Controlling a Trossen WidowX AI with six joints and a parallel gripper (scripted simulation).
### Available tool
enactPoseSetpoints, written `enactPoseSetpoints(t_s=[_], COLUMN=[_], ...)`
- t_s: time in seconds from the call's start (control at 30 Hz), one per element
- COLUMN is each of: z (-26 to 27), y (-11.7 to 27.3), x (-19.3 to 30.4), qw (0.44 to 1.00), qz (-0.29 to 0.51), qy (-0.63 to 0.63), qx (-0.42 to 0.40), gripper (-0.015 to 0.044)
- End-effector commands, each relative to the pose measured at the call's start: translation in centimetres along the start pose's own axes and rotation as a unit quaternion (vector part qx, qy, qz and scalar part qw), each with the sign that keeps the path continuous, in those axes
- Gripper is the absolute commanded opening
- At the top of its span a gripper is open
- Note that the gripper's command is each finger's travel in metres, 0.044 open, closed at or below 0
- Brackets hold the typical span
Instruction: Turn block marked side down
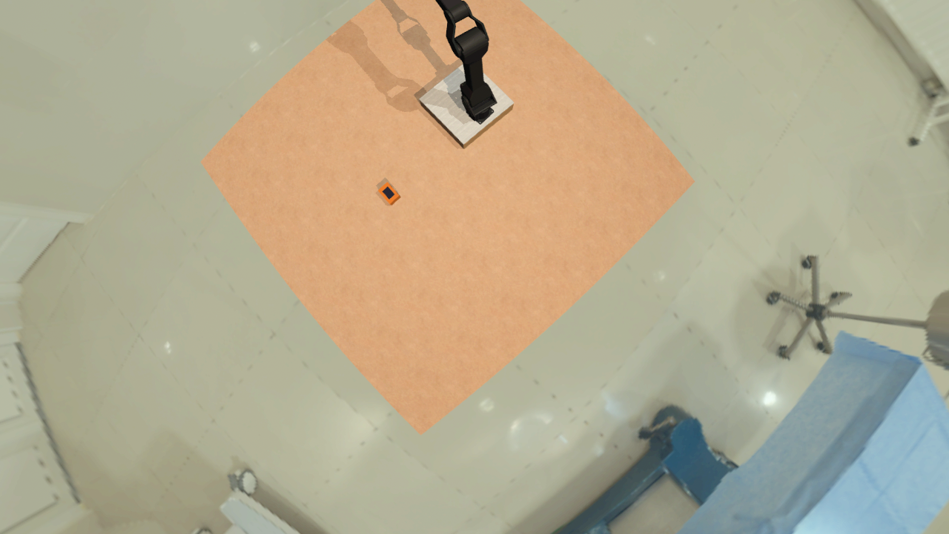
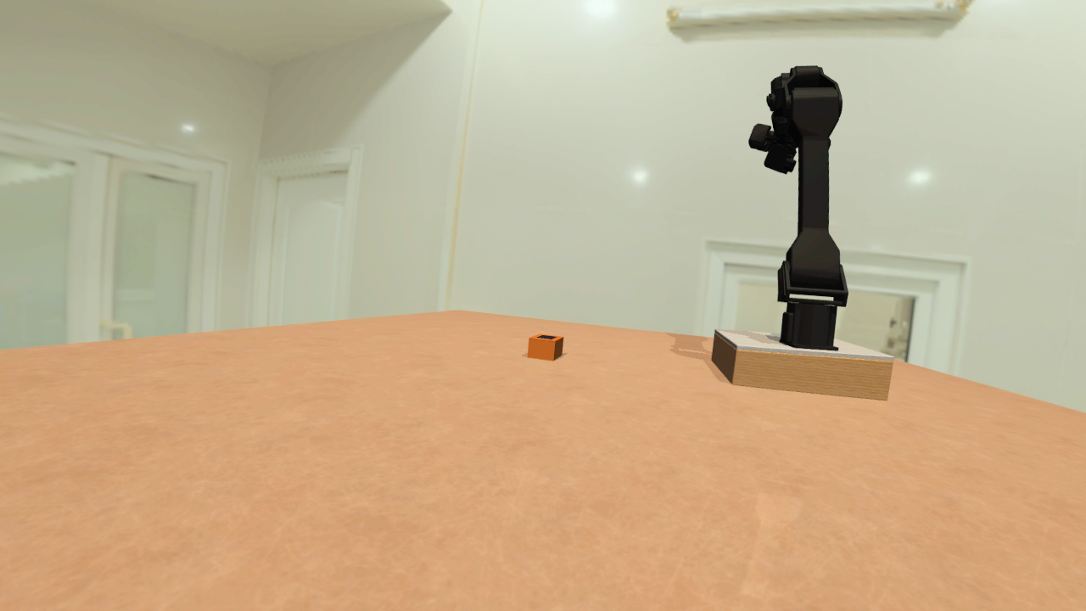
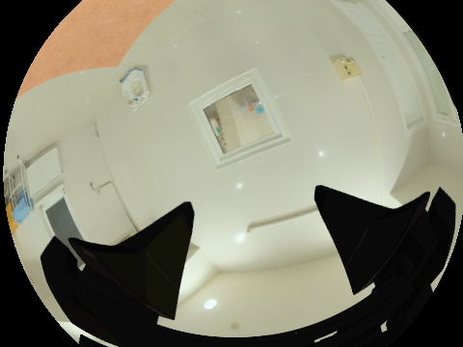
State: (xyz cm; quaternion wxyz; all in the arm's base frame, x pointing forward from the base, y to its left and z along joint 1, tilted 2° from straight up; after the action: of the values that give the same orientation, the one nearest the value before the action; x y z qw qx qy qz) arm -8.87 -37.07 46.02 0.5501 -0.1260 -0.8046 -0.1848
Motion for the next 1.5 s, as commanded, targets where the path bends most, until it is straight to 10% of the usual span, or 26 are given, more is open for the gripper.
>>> enactPoseSetpoints(t_s=[0.0,0.7,1.47], z=[-0.2,-18.0,-22.3], y=[0.0,9.1,32.9], x=[-0.2,-17.6,-36.2], qw=[1.000,0.888,0.687], qz=[-0.003,-0.349,-0.579], qy=[-0.003,-0.289,-0.356], qx=[0.002,0.086,-0.256], gripper=[0.0426,0.0440,0.0440])
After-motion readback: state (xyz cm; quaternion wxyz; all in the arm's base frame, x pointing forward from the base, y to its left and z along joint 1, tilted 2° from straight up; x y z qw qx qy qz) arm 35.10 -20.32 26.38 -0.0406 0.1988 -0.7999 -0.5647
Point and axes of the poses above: the point midway between the two fingers, 35 mm back from their tips, its own y axis back along the fingers, its own z axis across the jaws, x = y × z, the point moved 10 cm from there along y, back along the fingers, and after that the axes turned 1 degree about -y, right-handed, at the moved point
